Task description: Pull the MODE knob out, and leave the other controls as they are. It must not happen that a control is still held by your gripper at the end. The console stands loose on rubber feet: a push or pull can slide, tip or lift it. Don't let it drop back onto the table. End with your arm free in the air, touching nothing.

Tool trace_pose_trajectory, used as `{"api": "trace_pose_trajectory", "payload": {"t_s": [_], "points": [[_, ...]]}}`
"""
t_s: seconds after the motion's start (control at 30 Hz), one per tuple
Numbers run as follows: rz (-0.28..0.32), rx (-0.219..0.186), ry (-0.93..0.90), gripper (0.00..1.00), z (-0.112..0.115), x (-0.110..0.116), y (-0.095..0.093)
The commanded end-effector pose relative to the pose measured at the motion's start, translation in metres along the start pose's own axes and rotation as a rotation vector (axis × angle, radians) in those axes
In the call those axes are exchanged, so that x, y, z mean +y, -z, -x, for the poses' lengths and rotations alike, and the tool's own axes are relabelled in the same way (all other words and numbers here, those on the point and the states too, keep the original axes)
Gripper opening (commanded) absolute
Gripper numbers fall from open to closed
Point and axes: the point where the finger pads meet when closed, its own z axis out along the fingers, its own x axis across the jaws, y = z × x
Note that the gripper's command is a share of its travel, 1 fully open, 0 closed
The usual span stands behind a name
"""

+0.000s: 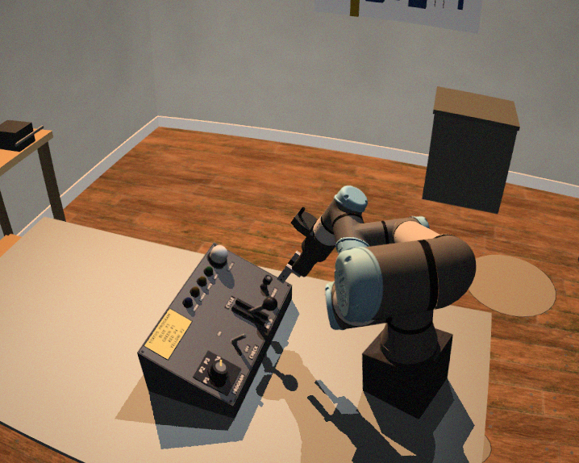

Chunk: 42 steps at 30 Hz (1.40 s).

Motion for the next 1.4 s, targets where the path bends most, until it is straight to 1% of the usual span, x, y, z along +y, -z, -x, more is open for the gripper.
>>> {"api": "trace_pose_trajectory", "payload": {"t_s": [0.0, 0.93, 1.37], "points": [[-0.001, 0.000, 0.000, 1.00, -0.0002, -0.0004, 0.0002], [-0.001, 0.000, 0.000, 1.00, -0.0002, -0.0004, 0.0006], [-0.001, 0.000, 0.000, 1.00, -0.0003, -0.0009, 0.0075]]}}
